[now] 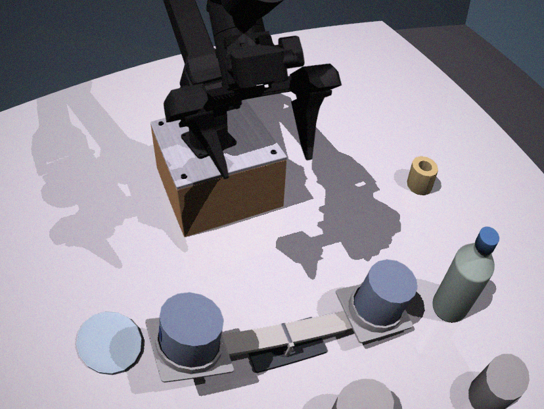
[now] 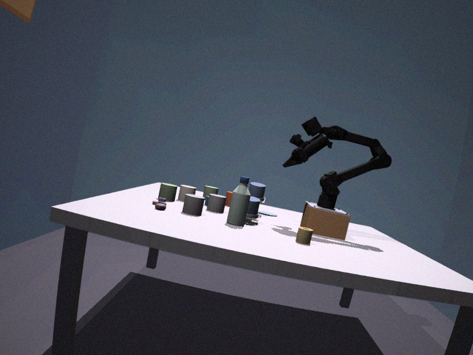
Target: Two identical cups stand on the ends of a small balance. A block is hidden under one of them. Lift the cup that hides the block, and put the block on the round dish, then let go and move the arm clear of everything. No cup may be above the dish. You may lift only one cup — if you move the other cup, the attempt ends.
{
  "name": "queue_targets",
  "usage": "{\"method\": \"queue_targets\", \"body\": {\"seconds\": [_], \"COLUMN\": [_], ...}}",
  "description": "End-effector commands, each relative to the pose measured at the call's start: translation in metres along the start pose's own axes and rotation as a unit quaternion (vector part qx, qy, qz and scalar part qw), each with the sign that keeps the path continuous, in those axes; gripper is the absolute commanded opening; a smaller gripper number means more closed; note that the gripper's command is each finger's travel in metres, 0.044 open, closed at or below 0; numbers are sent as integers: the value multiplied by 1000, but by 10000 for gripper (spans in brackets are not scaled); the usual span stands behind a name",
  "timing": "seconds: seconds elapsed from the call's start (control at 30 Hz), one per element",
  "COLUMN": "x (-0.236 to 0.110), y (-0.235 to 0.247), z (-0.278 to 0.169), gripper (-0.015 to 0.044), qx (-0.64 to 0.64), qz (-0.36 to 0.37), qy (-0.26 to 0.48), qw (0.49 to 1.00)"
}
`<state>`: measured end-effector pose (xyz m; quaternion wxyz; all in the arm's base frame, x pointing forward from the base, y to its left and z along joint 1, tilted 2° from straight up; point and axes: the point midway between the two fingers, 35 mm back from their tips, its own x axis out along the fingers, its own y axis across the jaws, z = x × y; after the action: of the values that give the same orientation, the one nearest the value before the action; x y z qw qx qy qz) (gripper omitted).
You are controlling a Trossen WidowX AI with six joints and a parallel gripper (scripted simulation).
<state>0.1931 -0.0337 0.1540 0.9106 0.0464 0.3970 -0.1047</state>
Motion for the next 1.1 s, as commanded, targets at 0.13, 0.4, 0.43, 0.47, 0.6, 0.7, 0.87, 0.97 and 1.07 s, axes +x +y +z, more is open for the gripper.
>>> {"method": "queue_targets", "body": {"seconds": [0.13, 0.4, 0.43, 0.47, 0.6, 0.7, 0.87, 0.97, 1.07], "x": [11, 28, 31, 33, 44, 53, 69, 80, 92], "y": [15, 33, 35, 38, 47, 54, 68, 77, 86], "z": [14, 28, 30, 31, 36, 38, 41, 41, 41], "gripper": [440, 440, 440, 440, 440, 440, 440, 440, 440], "qx": [-110, -230, -244, -259, -307, -341, -401, -440, -477], "qz": [22, 56, 60, 65, 82, 95, 121, 139, 158], "qy": [56, 109, 115, 121, 143, 159, 183, 196, 208], "qw": [992, 966, 961, 956, 937, 922, 889, 865, 839]}}
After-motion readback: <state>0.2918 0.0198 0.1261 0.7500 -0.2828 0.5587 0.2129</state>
